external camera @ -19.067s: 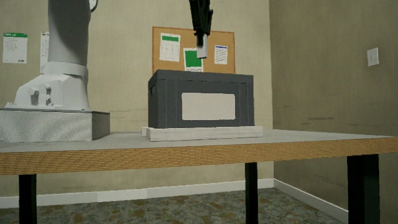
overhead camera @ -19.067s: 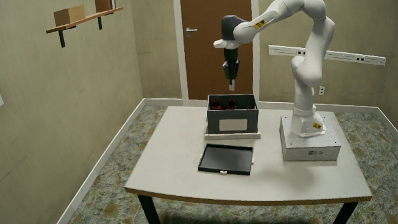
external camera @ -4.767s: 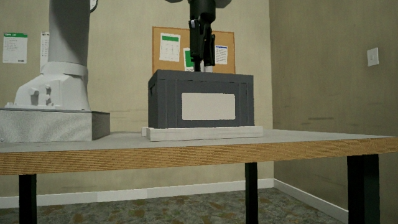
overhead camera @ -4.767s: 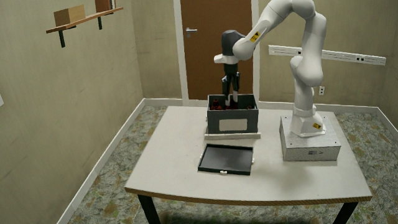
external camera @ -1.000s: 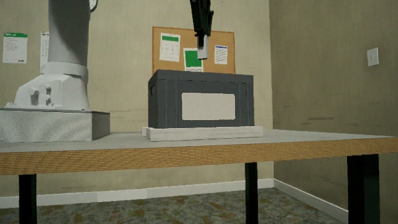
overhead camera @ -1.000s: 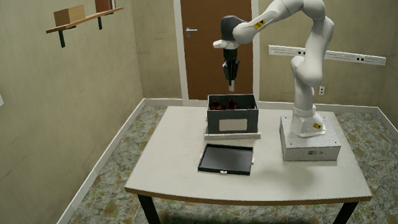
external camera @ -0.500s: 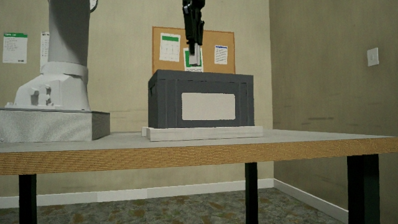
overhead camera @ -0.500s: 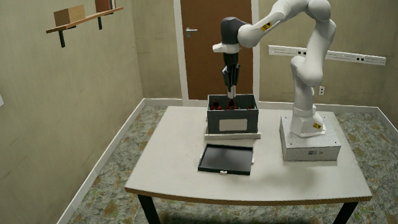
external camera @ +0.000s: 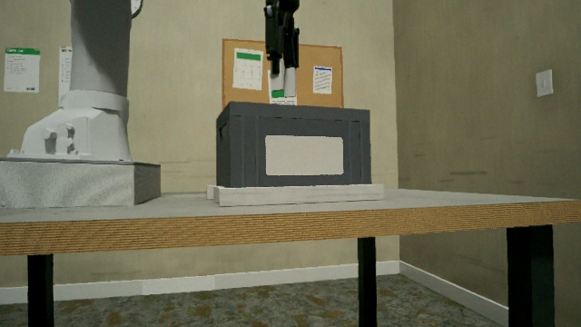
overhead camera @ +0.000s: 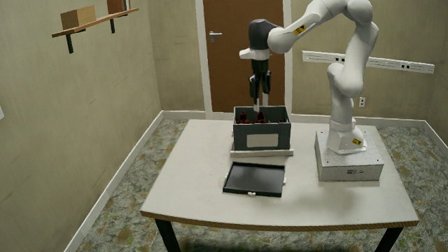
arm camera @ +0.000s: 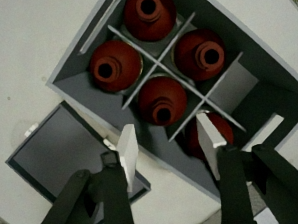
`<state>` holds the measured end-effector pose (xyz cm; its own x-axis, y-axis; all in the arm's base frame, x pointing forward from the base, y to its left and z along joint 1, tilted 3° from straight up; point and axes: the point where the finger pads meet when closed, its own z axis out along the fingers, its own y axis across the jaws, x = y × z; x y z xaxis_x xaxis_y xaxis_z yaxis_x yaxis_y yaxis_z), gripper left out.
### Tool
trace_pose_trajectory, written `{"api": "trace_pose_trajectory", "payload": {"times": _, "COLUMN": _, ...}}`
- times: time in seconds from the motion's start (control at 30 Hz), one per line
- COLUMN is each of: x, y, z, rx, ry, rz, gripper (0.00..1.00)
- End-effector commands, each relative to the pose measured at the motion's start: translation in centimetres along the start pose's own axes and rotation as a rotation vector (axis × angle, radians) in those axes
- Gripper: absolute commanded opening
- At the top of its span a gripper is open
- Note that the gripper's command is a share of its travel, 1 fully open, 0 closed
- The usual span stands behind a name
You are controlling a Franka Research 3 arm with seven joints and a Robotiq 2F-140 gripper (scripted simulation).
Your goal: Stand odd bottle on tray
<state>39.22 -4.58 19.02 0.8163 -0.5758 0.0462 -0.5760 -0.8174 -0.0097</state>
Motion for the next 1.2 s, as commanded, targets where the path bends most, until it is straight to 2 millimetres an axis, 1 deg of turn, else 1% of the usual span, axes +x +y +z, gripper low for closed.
{"api": "trace_pose_trajectory", "payload": {"times": 0.0, "x": -0.19, "y": -0.01, "z": 0.07, "rx": 0.001, "ry": -0.004, "rz": 0.014, "gripper": 0.44}}
{"api": "trace_pose_trajectory", "payload": {"times": 0.8, "x": -0.18, "y": -0.01, "z": 0.1, "rx": 0.001, "ry": -0.004, "rz": 0.014, "gripper": 0.44}}
{"api": "trace_pose_trajectory", "payload": {"times": 1.17, "x": -0.18, "y": -0.01, "z": 0.71, "rx": 0.001, "ry": -0.004, "rz": 0.015, "gripper": 0.44}}
